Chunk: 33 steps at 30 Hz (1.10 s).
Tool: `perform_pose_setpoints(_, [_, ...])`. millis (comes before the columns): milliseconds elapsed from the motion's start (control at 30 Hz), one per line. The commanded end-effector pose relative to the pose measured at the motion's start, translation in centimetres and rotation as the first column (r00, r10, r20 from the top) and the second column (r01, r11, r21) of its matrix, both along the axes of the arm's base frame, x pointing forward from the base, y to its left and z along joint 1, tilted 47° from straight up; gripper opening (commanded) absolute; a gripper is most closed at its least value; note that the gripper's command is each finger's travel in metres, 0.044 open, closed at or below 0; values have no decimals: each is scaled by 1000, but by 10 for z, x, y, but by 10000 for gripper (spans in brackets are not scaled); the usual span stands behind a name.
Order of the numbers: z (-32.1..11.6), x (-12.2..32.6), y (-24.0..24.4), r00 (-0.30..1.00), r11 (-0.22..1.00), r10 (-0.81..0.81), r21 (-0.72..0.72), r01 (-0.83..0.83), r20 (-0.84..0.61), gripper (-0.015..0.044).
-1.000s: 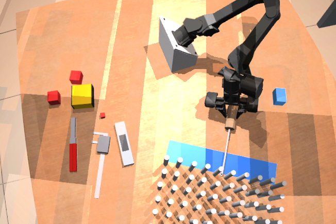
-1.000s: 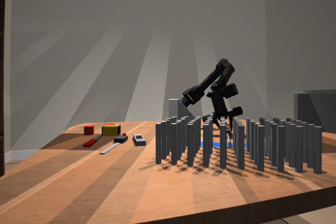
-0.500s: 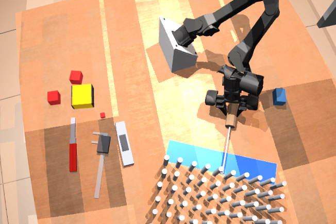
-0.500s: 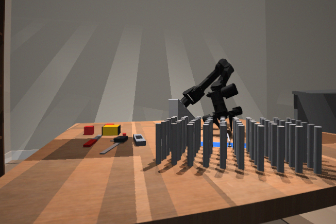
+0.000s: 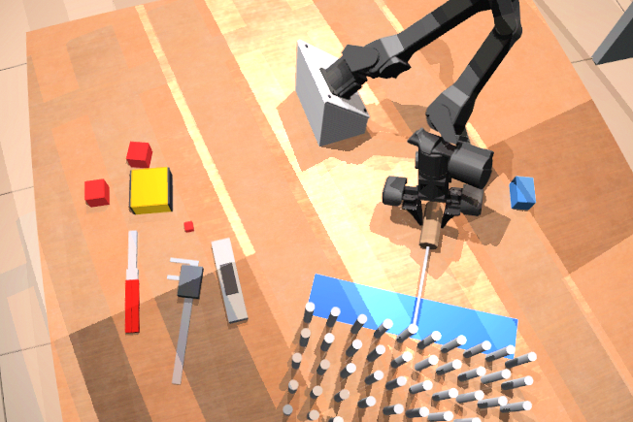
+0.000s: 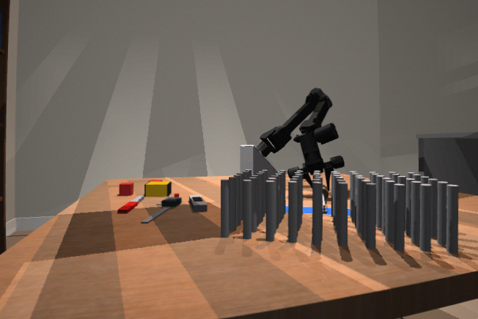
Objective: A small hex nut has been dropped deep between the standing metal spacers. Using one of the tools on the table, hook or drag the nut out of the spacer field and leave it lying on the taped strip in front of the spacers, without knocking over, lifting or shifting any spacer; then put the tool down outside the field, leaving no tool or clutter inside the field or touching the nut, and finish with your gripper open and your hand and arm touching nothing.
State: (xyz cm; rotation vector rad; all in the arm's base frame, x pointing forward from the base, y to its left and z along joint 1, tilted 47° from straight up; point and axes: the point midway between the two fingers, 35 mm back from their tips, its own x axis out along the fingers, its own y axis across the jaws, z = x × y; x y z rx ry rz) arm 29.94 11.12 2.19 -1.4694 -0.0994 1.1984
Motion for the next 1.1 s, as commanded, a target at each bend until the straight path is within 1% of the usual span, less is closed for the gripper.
perform_pose_setpoints(0, [4, 2, -4, 1000, 1000, -3, -2, 3, 9, 0])
perform_pose_setpoints(800, [16, 6, -14, 1000, 1000, 2, -3, -2, 17, 0])
perform_pose_setpoints(1067, [23, -7, -11, 1000, 1000, 1, -3, -1, 16, 0])
